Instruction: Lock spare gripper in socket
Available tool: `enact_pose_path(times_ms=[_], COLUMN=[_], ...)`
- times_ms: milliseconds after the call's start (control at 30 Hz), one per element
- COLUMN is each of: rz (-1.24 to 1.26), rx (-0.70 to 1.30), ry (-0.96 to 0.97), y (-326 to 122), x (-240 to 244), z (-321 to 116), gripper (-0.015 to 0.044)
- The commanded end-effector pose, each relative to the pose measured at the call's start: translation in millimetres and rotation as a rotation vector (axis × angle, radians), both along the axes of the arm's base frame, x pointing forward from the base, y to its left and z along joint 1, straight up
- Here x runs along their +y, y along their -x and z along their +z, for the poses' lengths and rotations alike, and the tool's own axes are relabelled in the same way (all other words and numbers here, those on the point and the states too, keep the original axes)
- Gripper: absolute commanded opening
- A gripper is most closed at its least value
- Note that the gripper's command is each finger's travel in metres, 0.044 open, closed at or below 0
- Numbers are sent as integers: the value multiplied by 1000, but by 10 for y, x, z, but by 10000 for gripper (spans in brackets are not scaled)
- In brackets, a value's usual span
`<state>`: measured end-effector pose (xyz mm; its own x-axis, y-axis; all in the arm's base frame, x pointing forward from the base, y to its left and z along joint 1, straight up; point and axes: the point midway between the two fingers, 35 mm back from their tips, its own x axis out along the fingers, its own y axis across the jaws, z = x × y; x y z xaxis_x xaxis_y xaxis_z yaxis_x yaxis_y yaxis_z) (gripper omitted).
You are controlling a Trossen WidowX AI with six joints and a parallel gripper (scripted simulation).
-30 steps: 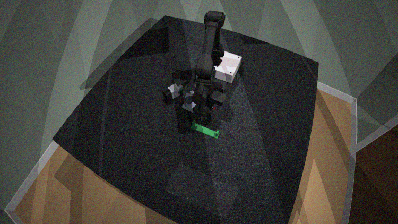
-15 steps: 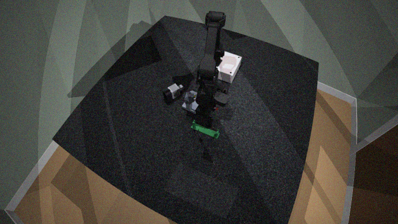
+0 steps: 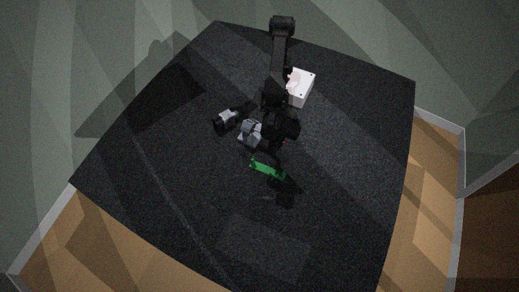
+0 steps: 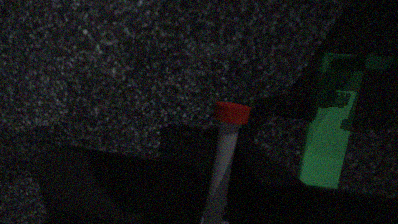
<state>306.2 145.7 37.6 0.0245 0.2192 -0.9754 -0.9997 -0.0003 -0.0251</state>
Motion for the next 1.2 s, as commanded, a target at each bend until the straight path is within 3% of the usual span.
enact_pose_path(times_ms=[0,1167], rz=[-7,-8], rx=[0,-5], ry=[4,9], y=[-9,-7], x=[33,336], z=[-7,80], gripper=[0,0])
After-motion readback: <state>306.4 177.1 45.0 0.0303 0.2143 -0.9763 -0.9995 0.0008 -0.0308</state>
